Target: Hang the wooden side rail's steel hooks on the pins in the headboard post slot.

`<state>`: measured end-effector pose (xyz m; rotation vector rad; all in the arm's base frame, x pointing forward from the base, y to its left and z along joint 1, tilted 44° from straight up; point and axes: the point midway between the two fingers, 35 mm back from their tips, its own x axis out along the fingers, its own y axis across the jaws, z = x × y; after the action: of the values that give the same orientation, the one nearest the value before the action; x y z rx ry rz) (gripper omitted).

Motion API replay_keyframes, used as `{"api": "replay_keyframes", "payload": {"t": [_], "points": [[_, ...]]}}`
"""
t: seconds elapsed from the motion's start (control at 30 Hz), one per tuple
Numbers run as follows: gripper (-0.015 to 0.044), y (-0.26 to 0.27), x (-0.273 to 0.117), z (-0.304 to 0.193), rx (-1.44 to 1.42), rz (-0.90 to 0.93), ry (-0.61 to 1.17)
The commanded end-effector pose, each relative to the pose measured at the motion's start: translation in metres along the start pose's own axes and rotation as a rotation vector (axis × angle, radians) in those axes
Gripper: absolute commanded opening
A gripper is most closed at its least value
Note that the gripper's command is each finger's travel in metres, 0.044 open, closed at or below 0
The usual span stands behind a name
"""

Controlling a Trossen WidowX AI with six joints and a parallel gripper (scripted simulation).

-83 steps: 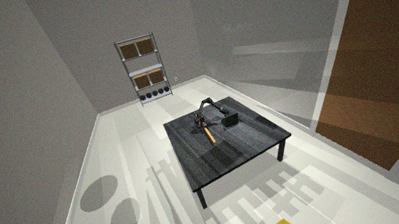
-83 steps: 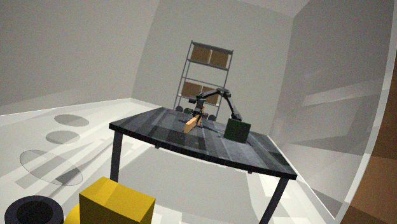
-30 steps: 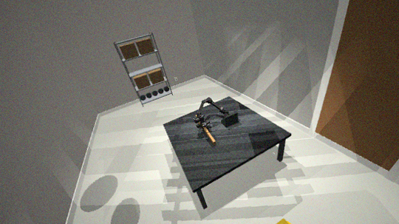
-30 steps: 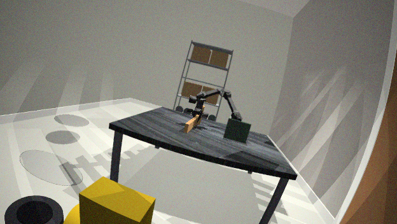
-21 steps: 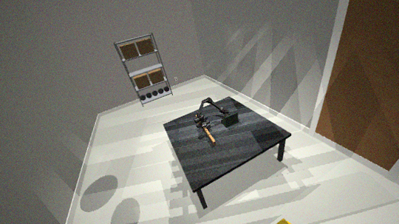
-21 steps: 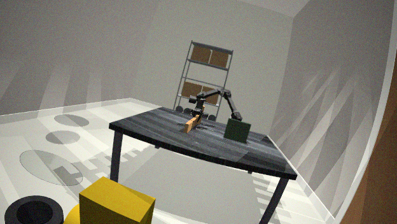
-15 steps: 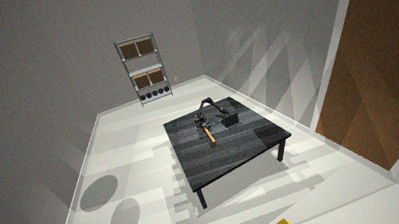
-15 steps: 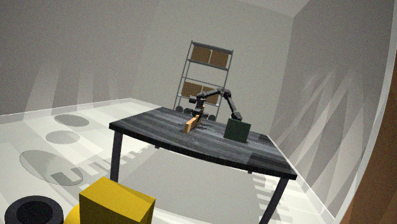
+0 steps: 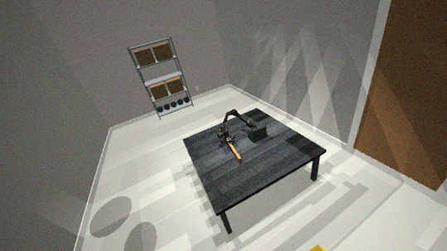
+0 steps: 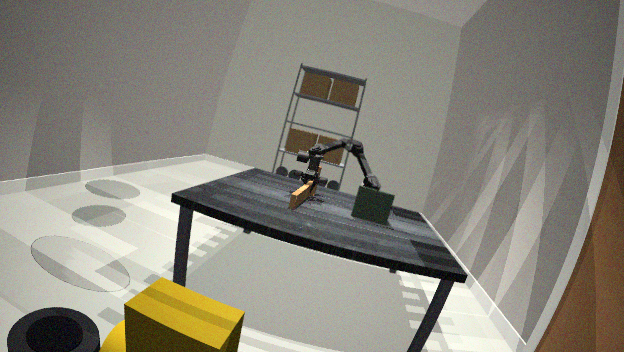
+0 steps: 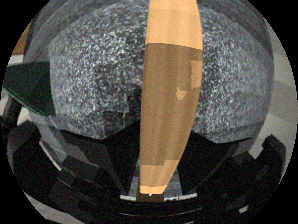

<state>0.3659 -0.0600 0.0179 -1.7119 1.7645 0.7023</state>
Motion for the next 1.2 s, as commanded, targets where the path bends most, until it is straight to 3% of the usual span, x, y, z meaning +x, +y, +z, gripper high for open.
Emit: {"api": "replay_keyframes", "payload": {"t": [0.0, 1.17], "points": [[0.0, -0.0028, -0.0037, -0.0013, -0.002, -0.01, 0.001], [0.0, -0.0015, -0.0028, -0.0053, -0.002, -0.01, 0.002]]}}
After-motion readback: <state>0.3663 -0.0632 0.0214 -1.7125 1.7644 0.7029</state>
